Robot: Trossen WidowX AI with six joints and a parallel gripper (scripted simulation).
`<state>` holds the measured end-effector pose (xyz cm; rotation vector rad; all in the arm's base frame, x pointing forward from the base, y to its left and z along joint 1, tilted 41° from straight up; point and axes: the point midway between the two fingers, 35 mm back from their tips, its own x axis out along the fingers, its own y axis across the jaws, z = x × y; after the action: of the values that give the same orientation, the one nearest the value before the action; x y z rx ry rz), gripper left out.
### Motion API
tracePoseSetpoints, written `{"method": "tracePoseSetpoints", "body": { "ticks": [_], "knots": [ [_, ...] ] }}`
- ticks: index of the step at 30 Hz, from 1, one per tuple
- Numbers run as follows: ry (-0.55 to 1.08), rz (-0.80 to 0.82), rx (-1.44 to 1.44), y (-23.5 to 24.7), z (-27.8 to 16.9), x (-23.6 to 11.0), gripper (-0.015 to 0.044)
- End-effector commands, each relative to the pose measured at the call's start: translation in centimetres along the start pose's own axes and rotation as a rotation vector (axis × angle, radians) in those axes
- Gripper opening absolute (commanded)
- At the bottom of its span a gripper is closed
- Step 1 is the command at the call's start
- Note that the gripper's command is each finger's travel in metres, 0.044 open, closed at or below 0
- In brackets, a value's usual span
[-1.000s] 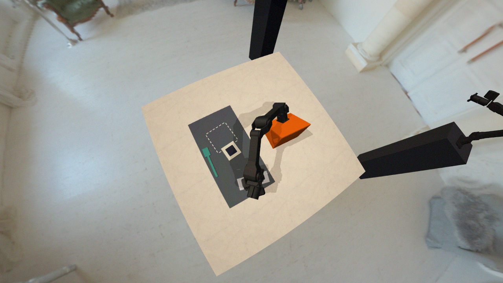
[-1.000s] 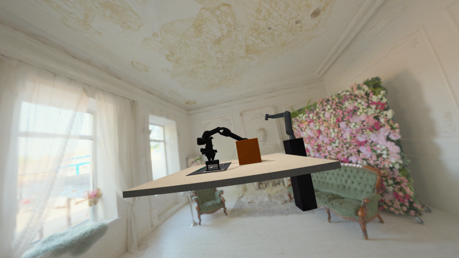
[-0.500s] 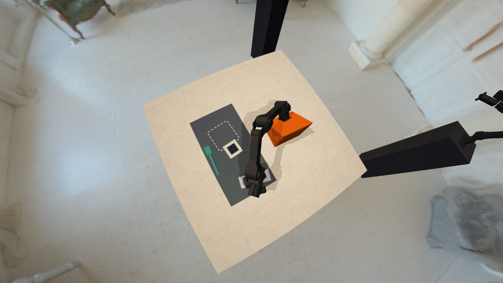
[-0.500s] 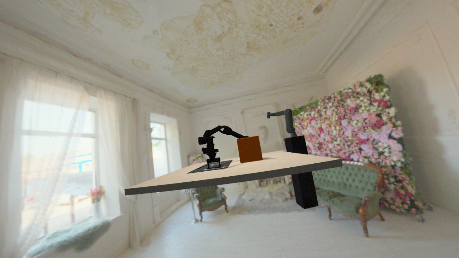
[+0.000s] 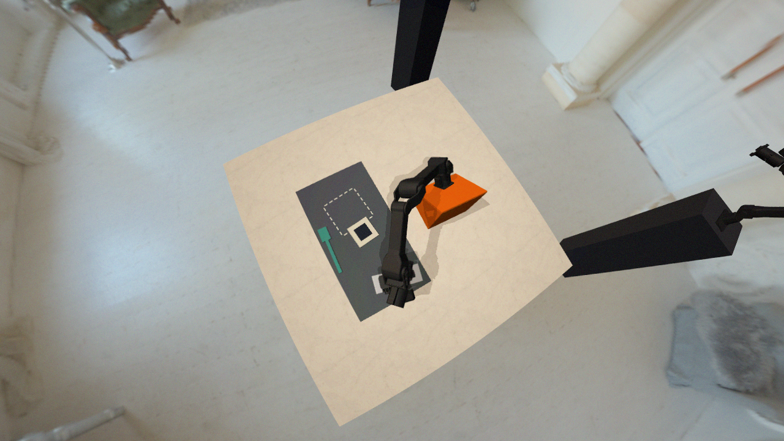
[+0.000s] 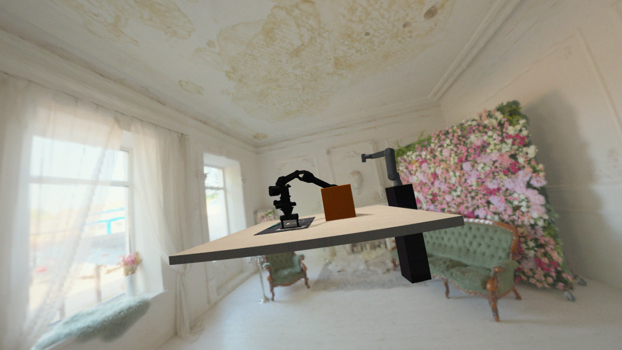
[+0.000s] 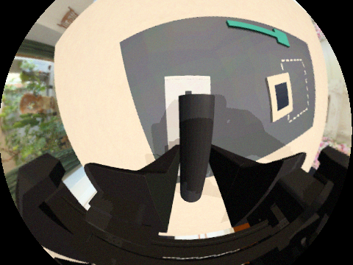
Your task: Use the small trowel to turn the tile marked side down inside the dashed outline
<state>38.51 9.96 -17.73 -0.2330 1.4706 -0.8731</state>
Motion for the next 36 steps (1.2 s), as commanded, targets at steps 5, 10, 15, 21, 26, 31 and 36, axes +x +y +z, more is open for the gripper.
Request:
{"method": "tracePoseSetpoints", "body": {
  "ticks": [5, 10, 15, 21, 26, 31, 36],
  "knots": [
    [-0.004, 0.005, 0.02, 0.12, 0.08, 0.05, 0.013],
    [-0.003, 0.005, 0.163, 0.12, 0.08, 0.05, 0.013],
    [-0.003, 0.005, 0.311, 0.12, 0.08, 0.05, 0.013],
    [-0.002, 0.005, 0.489, 0.12, 0.08, 0.05, 0.013],
    [-0.002, 0.006, 0.637, 0.12, 0.08, 0.05, 0.013],
    [-0.002, 0.006, 0.785, 0.12, 0.08, 0.05, 0.013],
    [-0.001, 0.006, 0.928, 0.12, 0.08, 0.05, 0.013]
  ]
}}
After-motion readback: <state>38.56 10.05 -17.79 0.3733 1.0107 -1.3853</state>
